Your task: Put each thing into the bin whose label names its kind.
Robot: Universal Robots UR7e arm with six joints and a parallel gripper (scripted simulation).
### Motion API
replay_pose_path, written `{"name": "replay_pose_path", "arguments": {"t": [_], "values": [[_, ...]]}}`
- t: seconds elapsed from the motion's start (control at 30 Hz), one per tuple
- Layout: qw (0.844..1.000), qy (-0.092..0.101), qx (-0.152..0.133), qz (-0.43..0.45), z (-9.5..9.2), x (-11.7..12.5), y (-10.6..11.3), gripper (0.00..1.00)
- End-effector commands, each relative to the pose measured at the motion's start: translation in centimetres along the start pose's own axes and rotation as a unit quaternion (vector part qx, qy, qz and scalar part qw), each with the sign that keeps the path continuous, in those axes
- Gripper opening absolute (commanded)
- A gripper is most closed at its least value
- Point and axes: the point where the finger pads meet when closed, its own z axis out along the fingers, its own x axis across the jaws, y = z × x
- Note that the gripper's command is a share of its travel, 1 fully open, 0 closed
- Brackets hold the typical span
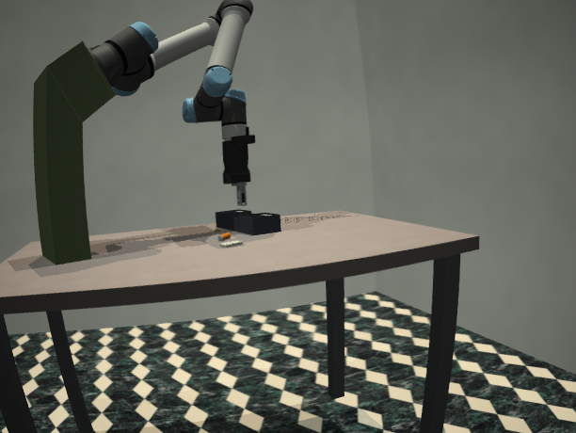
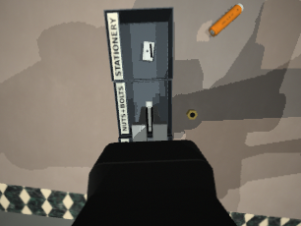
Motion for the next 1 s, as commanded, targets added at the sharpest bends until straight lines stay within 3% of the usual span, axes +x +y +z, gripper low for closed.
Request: {"name": "replay_pose_path", "arguments": {"t": [0.0, 0.97], "values": [[1.0, 0.0, 0.0, -0.001, 0.0, 0.0, 0.0, 0.0], [1.0, 0.0, 0.0, -0.001, 4.8, -0.1, 0.0, 0.0]]}}
